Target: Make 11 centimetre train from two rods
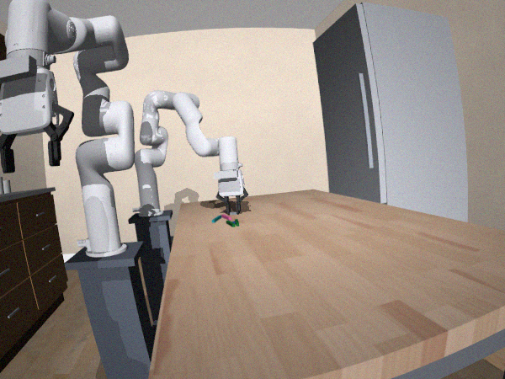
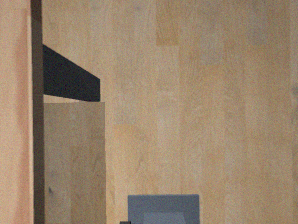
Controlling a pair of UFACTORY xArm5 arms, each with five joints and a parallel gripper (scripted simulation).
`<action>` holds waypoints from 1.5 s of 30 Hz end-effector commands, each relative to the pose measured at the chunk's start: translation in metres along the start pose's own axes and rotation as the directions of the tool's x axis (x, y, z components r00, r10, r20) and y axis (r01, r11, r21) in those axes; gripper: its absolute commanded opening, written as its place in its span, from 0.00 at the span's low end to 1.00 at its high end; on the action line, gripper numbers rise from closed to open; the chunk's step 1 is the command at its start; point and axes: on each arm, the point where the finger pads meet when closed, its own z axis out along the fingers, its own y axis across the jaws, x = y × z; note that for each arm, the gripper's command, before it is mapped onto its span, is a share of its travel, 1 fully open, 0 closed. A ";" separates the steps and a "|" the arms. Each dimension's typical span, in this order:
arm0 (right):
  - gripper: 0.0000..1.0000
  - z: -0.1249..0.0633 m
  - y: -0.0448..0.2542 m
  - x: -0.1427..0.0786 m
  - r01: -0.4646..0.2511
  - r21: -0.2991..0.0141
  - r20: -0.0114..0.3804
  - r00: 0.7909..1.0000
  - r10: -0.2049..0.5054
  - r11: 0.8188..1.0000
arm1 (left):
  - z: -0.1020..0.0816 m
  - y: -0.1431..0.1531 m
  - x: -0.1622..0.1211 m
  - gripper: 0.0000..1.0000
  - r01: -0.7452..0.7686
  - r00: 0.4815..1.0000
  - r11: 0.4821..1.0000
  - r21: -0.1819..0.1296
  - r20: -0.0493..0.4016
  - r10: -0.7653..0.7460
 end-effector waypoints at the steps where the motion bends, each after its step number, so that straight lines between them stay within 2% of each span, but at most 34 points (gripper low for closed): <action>1: 1.00 -0.002 0.000 0.002 0.000 0.000 -0.007 1.000 0.000 1.000 | -0.003 -0.002 0.000 0.28 0.000 1.000 1.000 0.005 -0.001 0.000; 6: 1.00 -0.002 0.000 0.002 0.000 0.000 -0.007 1.000 0.000 1.000 | -0.023 -0.002 0.000 0.28 0.000 1.000 1.000 0.005 -0.001 0.000; 16: 1.00 -0.002 0.000 0.002 0.000 0.000 -0.007 1.000 0.000 1.000 | -0.092 -0.002 0.000 0.28 0.000 1.000 1.000 0.005 -0.001 0.000; 22: 1.00 -0.002 0.000 0.002 0.000 0.000 -0.007 1.000 0.000 1.000 | -0.101 -0.002 0.000 0.28 0.000 1.000 1.000 0.005 -0.001 0.000; 35: 1.00 -0.002 0.000 0.002 0.000 0.000 -0.007 1.000 0.000 1.000 | -0.103 -0.008 0.007 0.28 -0.045 0.999 0.999 0.005 -0.001 0.045; 38: 1.00 -0.002 0.000 0.002 0.000 0.000 -0.007 1.000 0.000 1.000 | -0.106 -0.027 0.031 0.28 -0.200 0.980 0.980 0.006 -0.001 0.200; 45: 1.00 -0.002 0.000 0.002 0.000 0.000 -0.007 1.000 0.000 1.000 | -0.108 -0.047 0.061 0.28 -0.379 0.925 0.925 0.006 0.000 0.379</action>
